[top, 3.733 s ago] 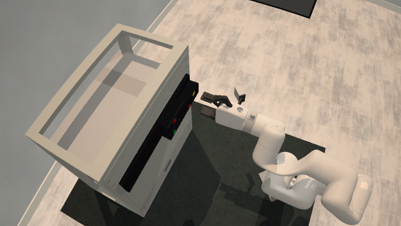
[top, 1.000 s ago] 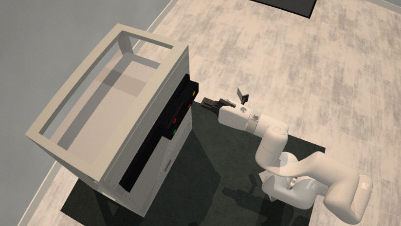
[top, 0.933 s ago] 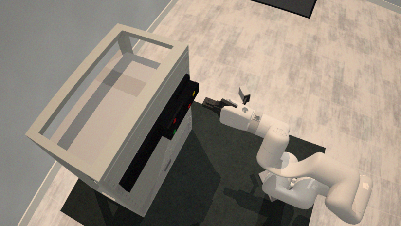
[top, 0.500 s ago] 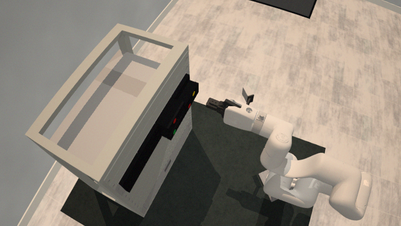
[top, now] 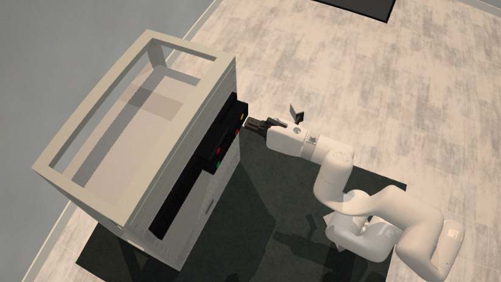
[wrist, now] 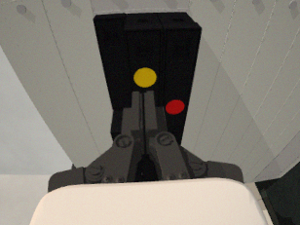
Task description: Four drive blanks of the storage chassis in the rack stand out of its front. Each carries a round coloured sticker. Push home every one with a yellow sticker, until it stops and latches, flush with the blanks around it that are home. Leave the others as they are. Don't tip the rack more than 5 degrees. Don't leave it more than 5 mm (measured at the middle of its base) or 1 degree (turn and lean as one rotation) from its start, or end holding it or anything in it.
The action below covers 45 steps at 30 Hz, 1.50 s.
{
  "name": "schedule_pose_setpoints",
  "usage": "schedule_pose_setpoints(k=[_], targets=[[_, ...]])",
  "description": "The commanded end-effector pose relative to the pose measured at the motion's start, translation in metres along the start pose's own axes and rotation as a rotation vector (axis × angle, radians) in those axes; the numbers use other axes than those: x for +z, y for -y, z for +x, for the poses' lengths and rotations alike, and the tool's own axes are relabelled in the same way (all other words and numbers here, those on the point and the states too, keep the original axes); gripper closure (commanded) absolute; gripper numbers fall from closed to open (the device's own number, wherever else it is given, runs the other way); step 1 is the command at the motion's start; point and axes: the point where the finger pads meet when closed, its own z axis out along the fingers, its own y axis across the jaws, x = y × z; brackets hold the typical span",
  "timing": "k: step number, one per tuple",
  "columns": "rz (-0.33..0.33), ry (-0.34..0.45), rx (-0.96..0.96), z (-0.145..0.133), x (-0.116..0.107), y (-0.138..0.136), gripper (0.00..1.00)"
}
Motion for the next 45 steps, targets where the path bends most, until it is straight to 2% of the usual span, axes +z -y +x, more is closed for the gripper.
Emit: schedule_pose_setpoints(k=[1,14,21,45], targets=[[0.017,-0.01,-0.004,0.0,0.013,0.002,1.0],[0.017,-0.01,-0.004,0.0,0.013,0.002,1.0],[0.017,-0.01,-0.004,0.0,0.022,0.002,1.0],[0.017,-0.01,-0.004,0.0,0.033,0.002,1.0]])
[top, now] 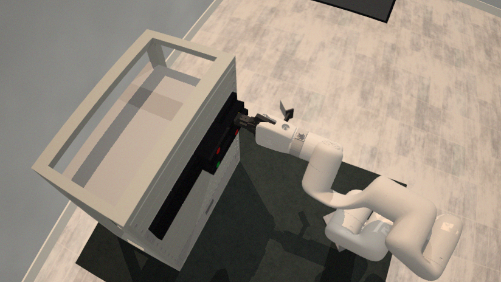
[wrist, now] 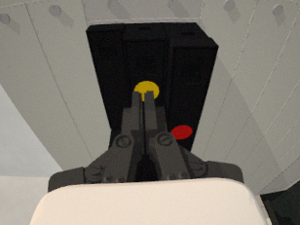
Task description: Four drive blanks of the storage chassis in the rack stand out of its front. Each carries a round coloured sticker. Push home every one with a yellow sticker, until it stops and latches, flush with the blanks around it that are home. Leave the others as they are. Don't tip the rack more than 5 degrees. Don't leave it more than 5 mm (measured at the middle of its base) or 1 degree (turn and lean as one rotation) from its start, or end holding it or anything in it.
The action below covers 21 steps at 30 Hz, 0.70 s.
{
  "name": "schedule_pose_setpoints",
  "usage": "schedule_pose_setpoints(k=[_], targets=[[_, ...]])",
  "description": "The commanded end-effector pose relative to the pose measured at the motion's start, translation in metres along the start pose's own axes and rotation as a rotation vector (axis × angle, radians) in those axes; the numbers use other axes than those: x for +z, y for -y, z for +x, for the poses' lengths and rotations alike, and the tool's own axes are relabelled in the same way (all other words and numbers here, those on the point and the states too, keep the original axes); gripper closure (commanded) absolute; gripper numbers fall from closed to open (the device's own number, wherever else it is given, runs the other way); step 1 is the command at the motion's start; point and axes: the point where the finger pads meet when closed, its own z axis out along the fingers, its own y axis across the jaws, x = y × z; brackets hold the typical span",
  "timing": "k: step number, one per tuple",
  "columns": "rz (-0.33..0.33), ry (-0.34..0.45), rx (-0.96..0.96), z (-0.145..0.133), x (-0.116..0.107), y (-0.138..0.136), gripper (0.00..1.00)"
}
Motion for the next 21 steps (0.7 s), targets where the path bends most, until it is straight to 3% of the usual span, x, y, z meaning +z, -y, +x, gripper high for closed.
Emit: schedule_pose_setpoints(k=[1,21], targets=[[0.003,0.001,-0.001,-0.0004,0.0009,0.0018,1.0],[0.003,0.001,-0.001,-0.0005,0.0109,0.0019,1.0]])
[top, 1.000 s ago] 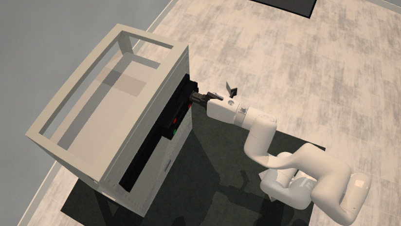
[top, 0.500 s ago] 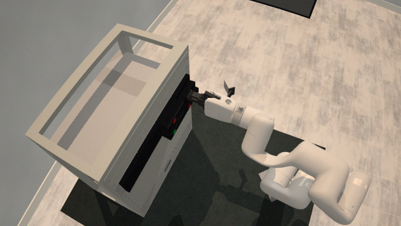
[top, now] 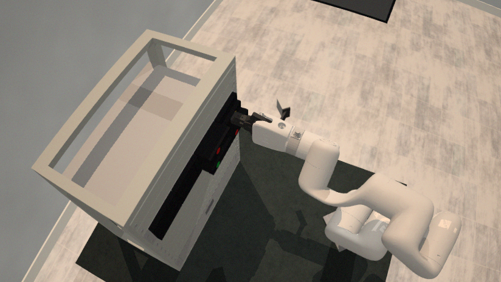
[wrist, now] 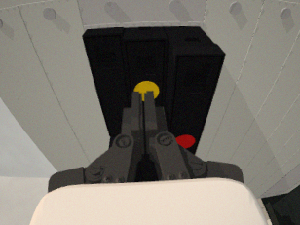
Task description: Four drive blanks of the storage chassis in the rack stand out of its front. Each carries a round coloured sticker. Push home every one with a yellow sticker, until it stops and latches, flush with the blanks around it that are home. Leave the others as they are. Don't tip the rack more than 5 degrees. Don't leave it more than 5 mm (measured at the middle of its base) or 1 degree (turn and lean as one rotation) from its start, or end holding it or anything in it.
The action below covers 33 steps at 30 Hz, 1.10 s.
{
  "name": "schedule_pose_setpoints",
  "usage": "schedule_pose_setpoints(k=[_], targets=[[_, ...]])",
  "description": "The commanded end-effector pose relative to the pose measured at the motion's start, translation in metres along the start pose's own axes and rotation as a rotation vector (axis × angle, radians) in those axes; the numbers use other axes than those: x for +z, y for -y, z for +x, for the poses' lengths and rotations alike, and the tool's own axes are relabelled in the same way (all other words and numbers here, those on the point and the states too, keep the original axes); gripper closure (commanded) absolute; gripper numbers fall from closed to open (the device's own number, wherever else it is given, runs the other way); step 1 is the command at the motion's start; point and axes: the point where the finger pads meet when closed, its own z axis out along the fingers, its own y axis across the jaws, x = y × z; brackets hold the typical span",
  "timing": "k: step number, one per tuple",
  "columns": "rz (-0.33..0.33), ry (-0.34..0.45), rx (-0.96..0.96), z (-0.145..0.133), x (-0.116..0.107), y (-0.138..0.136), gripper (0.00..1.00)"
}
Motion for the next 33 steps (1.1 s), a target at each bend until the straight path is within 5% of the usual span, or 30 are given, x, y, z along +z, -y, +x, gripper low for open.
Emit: schedule_pose_setpoints(k=[1,33], targets=[[0.003,0.001,-0.001,-0.0005,0.0005,0.0019,1.0],[0.003,0.001,-0.001,-0.0006,0.0065,0.0021,1.0]])
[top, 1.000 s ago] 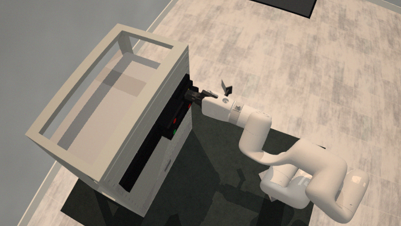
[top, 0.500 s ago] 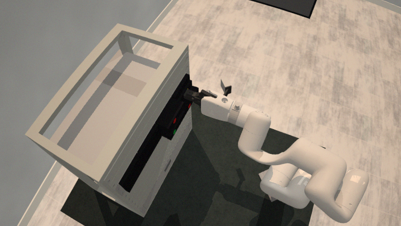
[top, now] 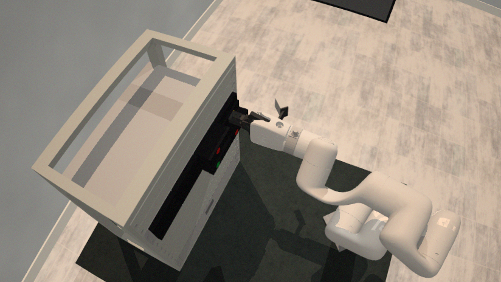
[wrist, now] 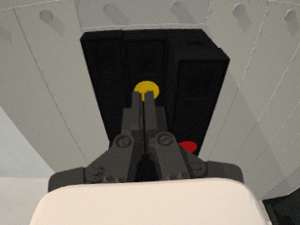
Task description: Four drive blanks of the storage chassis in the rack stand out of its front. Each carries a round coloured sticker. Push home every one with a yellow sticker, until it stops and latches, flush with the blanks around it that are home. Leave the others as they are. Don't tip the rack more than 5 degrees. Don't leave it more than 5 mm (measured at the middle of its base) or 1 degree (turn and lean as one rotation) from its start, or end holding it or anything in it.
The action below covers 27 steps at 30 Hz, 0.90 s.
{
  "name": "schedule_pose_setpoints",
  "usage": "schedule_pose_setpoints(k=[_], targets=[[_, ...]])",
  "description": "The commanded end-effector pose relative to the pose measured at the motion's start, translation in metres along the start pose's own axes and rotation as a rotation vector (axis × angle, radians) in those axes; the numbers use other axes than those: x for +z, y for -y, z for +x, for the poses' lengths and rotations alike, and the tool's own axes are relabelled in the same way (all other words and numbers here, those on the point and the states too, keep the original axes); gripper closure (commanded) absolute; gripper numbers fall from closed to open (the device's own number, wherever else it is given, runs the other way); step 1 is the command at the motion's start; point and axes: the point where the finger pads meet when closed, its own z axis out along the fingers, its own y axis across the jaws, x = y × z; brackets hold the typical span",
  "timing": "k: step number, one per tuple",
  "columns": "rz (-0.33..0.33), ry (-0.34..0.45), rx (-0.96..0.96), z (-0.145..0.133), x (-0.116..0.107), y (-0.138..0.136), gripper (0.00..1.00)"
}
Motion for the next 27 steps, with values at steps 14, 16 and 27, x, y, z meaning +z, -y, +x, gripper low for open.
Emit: schedule_pose_setpoints(k=[14,16,27], targets=[[0.004,0.001,-0.001,-0.0006,0.0034,0.0022,1.0],[0.004,0.001,-0.001,-0.0006,0.0034,0.0022,1.0],[0.004,0.001,-0.001,-0.0006,0.0046,0.0022,1.0]])
